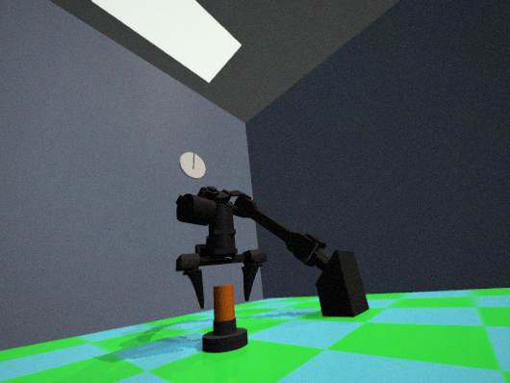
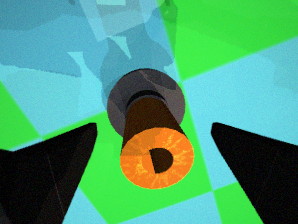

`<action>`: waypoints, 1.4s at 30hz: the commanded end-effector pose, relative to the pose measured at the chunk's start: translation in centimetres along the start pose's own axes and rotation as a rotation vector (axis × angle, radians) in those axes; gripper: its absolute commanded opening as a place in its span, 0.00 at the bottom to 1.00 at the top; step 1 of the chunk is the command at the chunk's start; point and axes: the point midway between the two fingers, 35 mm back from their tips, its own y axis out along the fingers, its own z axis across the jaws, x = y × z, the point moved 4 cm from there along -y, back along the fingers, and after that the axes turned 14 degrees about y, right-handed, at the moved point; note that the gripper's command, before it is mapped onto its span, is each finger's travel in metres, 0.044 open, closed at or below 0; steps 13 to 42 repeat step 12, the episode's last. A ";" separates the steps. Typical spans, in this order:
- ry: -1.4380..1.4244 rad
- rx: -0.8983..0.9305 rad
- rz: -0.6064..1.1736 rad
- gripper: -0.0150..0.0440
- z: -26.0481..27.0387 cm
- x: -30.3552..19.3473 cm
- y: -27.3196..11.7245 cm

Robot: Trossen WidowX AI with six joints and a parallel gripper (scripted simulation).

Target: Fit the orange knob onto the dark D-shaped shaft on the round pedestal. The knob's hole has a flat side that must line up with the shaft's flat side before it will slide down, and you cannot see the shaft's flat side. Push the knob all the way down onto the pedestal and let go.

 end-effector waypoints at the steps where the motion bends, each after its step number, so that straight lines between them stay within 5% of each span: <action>1: 0.003 0.013 0.020 1.00 0.1 -0.4 -5.8; 4: 0.002 0.014 0.018 1.00 -0.1 -0.1 -8.1; 42: 0.002 0.014 0.018 1.00 0.0 -0.4 -8.1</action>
